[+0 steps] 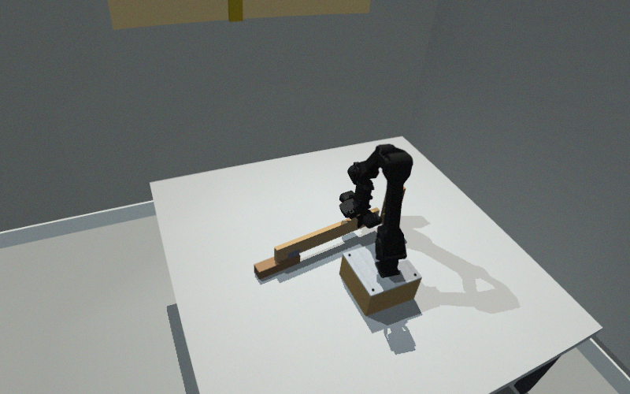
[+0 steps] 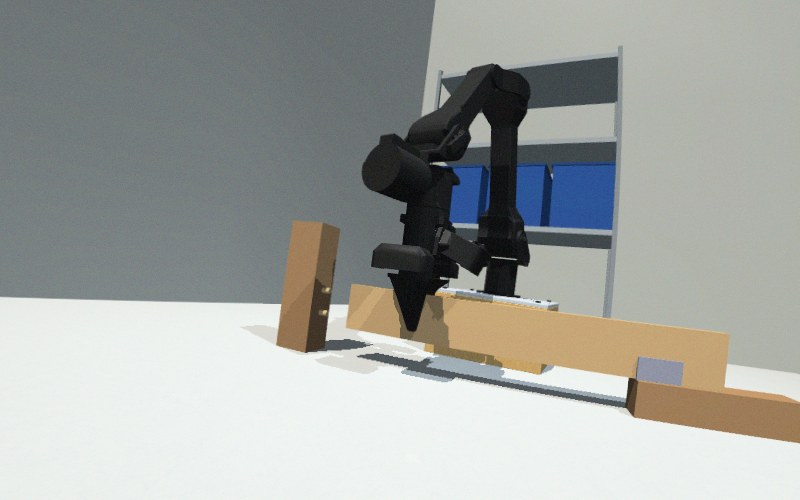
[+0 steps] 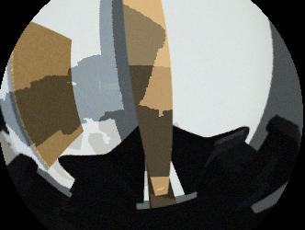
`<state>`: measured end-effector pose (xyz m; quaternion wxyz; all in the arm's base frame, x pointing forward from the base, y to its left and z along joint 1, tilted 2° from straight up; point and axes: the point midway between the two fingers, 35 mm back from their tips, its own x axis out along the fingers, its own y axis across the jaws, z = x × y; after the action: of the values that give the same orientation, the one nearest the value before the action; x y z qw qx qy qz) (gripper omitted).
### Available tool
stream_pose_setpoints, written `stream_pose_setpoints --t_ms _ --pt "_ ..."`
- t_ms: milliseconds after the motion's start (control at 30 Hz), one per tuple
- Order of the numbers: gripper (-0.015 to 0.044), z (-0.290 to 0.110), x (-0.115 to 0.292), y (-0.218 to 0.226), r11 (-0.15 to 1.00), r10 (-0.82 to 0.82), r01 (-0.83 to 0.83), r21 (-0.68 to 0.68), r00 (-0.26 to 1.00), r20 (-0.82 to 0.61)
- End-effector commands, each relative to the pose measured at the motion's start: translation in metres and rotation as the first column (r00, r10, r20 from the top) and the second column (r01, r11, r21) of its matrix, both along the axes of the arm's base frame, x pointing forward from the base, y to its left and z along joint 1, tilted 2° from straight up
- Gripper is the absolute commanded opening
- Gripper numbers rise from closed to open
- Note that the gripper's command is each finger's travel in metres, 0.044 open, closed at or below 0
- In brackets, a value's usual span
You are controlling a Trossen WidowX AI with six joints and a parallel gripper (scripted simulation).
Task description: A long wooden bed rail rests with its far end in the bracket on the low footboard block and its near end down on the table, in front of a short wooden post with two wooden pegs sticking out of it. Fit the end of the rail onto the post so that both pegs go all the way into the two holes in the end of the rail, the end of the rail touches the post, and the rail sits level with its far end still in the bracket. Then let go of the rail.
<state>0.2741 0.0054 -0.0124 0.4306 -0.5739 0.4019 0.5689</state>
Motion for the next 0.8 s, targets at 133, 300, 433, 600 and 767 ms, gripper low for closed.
stream_pose_setpoints --t_ms 133,300,433,600,767 --pt "0.0 0.001 0.0042 -0.0021 1.0 0.002 -0.002 0.001 1.0 0.007" --pt "0.0 0.0008 0.005 -0.0034 1.0 0.002 -0.002 0.001 1.0 0.007" --pt "0.0 0.001 0.0055 -0.0045 1.0 0.002 -0.002 0.001 1.0 0.007" --pt "0.0 0.0014 0.0061 -0.006 1.0 0.002 -0.002 0.001 1.0 0.007" --pt "0.0 0.0018 0.0066 -0.0075 1.0 0.002 -0.002 0.001 1.0 0.007"
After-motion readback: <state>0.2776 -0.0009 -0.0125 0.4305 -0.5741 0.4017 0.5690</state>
